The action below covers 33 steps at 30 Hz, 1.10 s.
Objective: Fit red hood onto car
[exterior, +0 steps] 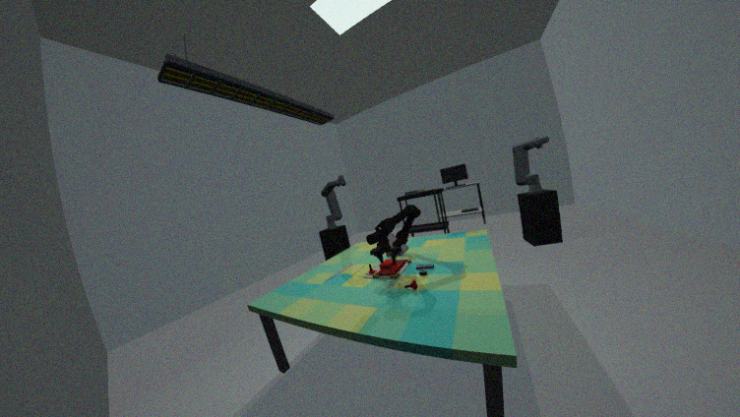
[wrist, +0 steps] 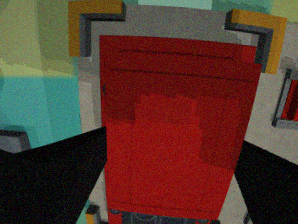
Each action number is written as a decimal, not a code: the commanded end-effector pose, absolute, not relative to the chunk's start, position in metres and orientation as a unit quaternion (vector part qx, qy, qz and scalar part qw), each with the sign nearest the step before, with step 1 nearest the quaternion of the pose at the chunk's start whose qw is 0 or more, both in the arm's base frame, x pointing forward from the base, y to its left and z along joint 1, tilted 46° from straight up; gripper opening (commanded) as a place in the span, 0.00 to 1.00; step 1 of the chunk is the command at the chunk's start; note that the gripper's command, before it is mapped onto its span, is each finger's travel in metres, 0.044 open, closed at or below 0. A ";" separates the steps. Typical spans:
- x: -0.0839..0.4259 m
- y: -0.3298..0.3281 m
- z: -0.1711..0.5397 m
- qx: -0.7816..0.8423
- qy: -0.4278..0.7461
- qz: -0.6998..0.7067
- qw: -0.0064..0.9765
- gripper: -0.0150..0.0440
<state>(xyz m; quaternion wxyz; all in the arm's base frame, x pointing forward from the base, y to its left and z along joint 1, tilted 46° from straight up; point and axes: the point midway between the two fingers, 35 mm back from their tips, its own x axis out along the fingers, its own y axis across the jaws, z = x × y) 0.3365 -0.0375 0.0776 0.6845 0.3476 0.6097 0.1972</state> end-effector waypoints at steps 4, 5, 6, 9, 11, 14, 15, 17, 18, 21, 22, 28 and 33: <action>0.336 -0.038 0.078 0.346 0.609 0.198 0.685 0.25; 0.336 -0.038 0.078 0.346 0.609 0.198 0.686 0.25; 0.336 -0.038 0.078 0.346 0.609 0.198 0.686 0.25; 0.336 -0.037 0.078 0.346 0.609 0.198 0.686 0.25; 0.336 -0.037 0.078 0.346 0.609 0.198 0.686 0.25; 0.336 -0.037 0.078 0.347 0.608 0.198 0.686 0.25; 0.336 -0.037 0.078 0.347 0.608 0.198 0.686 0.25; 0.336 -0.036 0.078 0.347 0.608 0.198 0.686 0.25; 0.336 -0.036 0.077 0.347 0.608 0.198 0.686 0.25; 0.336 -0.035 0.077 0.347 0.608 0.198 0.686 0.25; 0.336 -0.035 0.076 0.347 0.608 0.198 0.686 0.25; 0.337 -0.034 0.075 0.347 0.608 0.198 0.686 0.25; 0.337 -0.032 0.074 0.347 0.608 0.198 0.686 0.25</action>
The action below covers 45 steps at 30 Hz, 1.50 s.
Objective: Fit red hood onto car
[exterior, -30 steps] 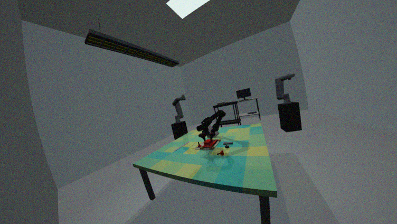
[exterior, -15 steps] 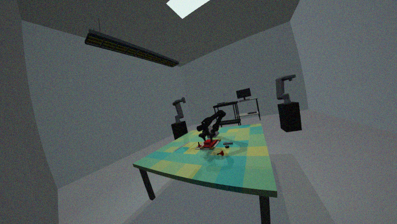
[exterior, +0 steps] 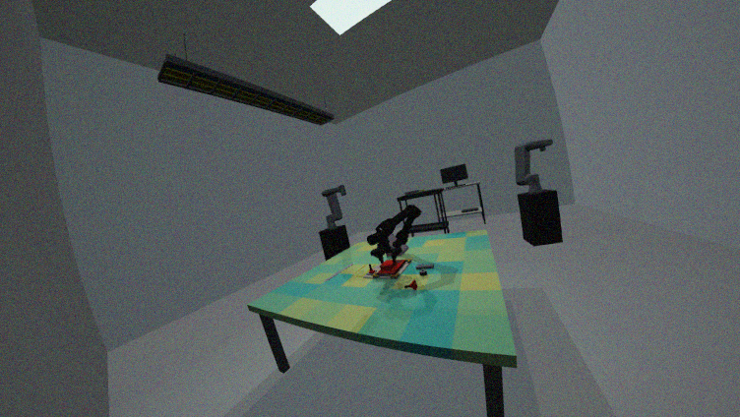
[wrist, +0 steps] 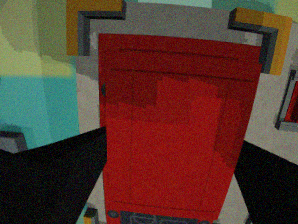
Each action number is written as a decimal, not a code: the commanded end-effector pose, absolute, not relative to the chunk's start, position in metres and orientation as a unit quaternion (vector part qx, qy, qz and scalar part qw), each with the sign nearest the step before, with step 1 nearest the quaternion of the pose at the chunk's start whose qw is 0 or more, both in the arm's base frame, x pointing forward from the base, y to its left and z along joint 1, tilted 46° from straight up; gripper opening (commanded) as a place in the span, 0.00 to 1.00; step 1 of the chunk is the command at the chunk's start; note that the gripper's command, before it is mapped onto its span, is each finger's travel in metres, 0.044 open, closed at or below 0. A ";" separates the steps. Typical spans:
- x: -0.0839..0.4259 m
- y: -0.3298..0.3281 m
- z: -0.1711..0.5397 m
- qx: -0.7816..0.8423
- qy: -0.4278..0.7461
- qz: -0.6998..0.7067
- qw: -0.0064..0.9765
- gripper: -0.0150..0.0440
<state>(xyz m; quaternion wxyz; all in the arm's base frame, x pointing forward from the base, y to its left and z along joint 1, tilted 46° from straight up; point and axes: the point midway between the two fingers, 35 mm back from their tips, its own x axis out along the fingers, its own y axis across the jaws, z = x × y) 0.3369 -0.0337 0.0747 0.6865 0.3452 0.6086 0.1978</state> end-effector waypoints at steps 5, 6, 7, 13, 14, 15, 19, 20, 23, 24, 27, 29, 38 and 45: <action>0.337 -0.031 0.073 0.347 0.608 0.198 0.686 0.25; 0.337 -0.031 0.072 0.347 0.608 0.198 0.686 0.25; 0.337 -0.031 0.072 0.347 0.608 0.198 0.686 0.25; 0.338 -0.029 0.071 0.347 0.608 0.198 0.686 0.25; 0.338 -0.029 0.070 0.347 0.608 0.198 0.686 0.25; 0.338 -0.029 0.070 0.347 0.608 0.198 0.686 0.25; 0.338 -0.028 0.069 0.347 0.608 0.198 0.686 0.25; 0.338 -0.027 0.069 0.347 0.608 0.198 0.686 0.25; 0.338 -0.027 0.069 0.347 0.608 0.198 0.686 0.25; 0.338 -0.027 0.069 0.347 0.608 0.198 0.686 0.25; 0.338 -0.028 0.069 0.345 0.608 0.198 0.687 0.25; 0.338 -0.028 0.069 0.344 0.609 0.198 0.687 0.30; 0.338 -0.028 0.069 0.344 0.609 0.198 0.687 0.70; 0.338 -0.028 0.069 0.344 0.609 0.198 0.687 1.00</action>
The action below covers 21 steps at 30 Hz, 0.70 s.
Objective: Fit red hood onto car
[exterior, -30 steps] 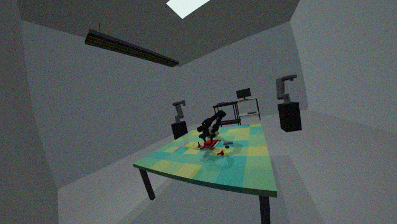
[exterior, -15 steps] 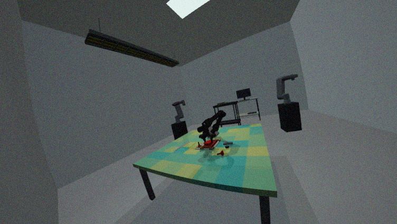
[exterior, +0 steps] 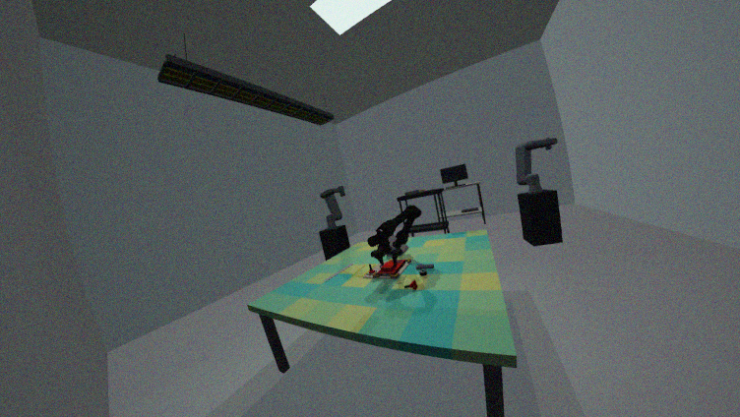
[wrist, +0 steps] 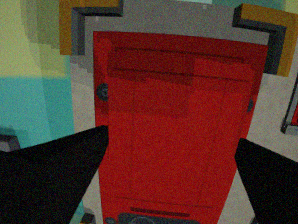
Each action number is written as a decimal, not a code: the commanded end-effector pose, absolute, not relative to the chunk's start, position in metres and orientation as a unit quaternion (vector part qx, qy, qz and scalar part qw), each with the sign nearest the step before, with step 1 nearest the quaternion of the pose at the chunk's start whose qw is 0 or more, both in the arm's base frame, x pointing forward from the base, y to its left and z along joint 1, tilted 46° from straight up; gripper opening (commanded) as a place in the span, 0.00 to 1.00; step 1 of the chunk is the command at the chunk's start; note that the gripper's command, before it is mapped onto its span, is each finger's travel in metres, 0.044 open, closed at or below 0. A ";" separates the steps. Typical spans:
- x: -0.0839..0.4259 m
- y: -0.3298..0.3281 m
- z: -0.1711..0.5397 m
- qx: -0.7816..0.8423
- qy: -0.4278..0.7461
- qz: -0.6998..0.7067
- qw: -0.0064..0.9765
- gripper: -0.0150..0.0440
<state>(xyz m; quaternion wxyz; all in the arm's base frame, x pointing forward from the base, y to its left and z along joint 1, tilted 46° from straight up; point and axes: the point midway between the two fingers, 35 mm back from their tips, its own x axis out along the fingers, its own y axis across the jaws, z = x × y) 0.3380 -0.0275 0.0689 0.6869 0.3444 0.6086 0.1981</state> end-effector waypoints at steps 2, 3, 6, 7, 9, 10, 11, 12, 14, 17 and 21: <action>0.338 -0.028 0.069 0.344 0.609 0.198 0.687 1.00; 0.338 -0.029 0.070 0.344 0.609 0.198 0.687 1.00; 0.337 -0.039 0.079 0.344 0.610 0.198 0.686 1.00; 0.336 -0.044 0.084 0.343 0.610 0.198 0.686 1.00; 0.334 -0.055 0.095 0.343 0.611 0.198 0.685 1.00; 0.332 -0.062 0.101 0.343 0.612 0.198 0.684 1.00; 0.330 -0.068 0.108 0.343 0.612 0.199 0.684 1.00; 0.328 -0.073 0.113 0.344 0.613 0.200 0.683 1.00; 0.326 -0.077 0.118 0.344 0.613 0.200 0.683 1.00; 0.326 -0.077 0.118 0.344 0.613 0.200 0.683 1.00; 0.326 -0.077 0.118 0.344 0.613 0.200 0.683 1.00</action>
